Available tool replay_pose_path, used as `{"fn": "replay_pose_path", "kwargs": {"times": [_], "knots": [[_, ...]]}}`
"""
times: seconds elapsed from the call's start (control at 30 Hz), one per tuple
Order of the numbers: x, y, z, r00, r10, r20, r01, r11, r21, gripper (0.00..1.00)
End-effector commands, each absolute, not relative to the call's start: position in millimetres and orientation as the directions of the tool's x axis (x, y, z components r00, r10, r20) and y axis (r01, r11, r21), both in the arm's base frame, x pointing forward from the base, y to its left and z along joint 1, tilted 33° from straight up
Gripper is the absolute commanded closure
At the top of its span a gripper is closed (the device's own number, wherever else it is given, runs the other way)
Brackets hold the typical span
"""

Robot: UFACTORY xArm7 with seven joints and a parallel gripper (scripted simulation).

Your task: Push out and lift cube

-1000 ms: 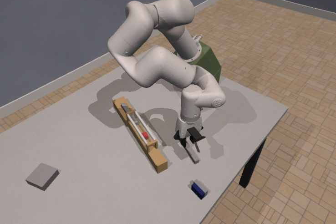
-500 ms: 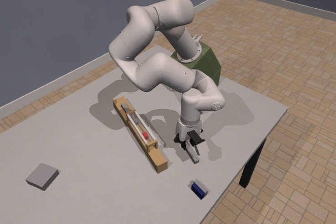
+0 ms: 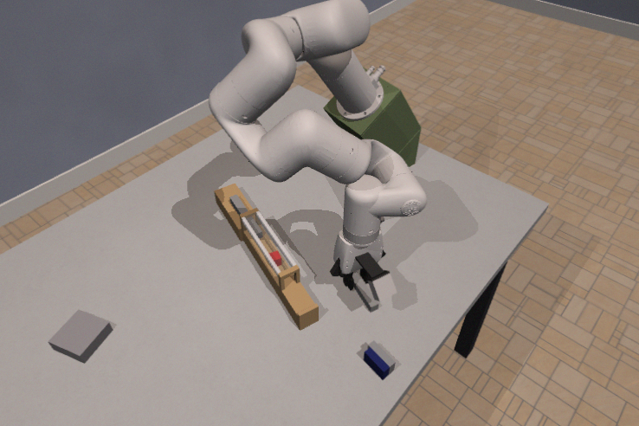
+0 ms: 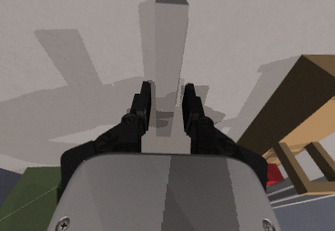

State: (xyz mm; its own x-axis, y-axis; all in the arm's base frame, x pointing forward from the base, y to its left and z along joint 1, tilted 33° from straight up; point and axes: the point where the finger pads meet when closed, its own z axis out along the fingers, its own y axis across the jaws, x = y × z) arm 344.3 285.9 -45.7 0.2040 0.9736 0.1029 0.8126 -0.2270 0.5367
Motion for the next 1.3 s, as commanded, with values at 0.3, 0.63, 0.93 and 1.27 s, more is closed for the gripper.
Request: {"fn": "replay_pose_path", "kwargs": {"times": [0.3, 0.63, 0.93, 1.27], "knots": [[348.2, 287.4, -51.3, 0.202, 0.974, 0.106, 0.813, -0.227, 0.537, 0.62], [348.2, 287.4, -51.3, 0.202, 0.974, 0.106, 0.813, -0.227, 0.537, 1.0], [348.2, 287.4, -51.3, 0.202, 0.974, 0.106, 0.813, -0.227, 0.537, 1.0], [348.2, 287.4, -51.3, 0.202, 0.974, 0.106, 0.813, -0.227, 0.537, 1.0]]}}
